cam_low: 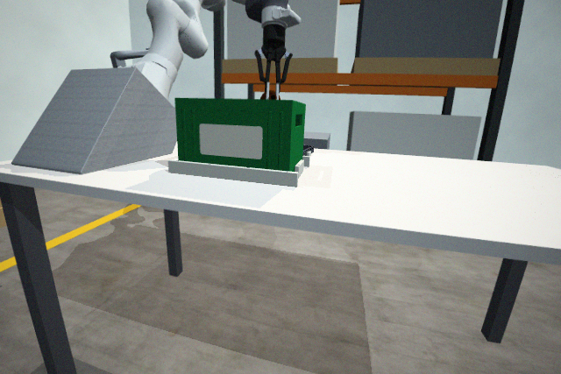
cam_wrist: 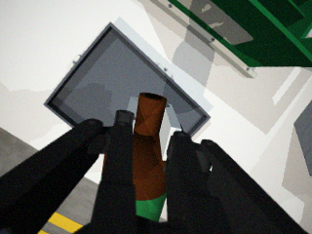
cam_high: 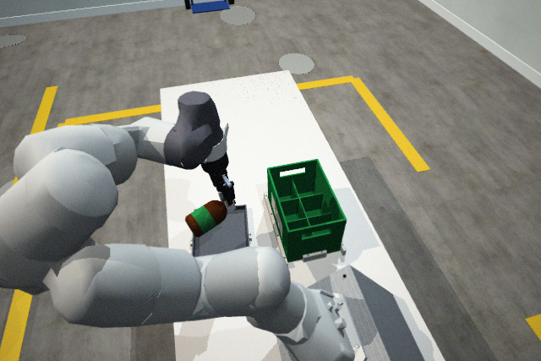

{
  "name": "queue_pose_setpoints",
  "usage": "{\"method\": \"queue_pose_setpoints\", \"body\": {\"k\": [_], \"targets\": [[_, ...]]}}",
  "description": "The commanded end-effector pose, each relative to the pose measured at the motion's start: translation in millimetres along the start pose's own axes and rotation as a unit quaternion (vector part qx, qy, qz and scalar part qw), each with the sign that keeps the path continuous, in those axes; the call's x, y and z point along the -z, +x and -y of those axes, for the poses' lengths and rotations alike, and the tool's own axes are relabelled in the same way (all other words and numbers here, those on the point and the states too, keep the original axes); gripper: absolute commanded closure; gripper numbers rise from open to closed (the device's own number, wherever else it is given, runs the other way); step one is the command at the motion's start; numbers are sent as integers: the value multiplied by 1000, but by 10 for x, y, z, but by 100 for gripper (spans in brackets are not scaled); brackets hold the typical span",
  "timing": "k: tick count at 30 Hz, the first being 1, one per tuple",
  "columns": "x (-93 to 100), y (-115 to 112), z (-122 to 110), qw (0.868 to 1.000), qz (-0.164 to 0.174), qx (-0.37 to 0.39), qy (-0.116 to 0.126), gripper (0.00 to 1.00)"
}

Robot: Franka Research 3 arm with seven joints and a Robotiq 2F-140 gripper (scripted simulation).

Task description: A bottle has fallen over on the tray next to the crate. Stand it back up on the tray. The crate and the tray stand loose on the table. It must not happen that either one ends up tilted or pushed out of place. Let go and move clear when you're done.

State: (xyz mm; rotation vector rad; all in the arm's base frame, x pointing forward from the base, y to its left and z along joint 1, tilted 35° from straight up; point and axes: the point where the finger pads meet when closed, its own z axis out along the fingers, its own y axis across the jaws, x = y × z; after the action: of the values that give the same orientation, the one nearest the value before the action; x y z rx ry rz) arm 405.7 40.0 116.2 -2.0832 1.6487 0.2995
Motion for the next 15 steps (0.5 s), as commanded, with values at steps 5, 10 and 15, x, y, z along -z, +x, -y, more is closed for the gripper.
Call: {"method": "queue_pose_setpoints", "body": {"k": [5, 10, 15], "targets": [[28, 37, 29, 999, -29, -13, 4, 100], [30, 36, 31, 999, -34, -13, 5, 100], [33, 35, 32, 999, -37, -13, 5, 100]]}}
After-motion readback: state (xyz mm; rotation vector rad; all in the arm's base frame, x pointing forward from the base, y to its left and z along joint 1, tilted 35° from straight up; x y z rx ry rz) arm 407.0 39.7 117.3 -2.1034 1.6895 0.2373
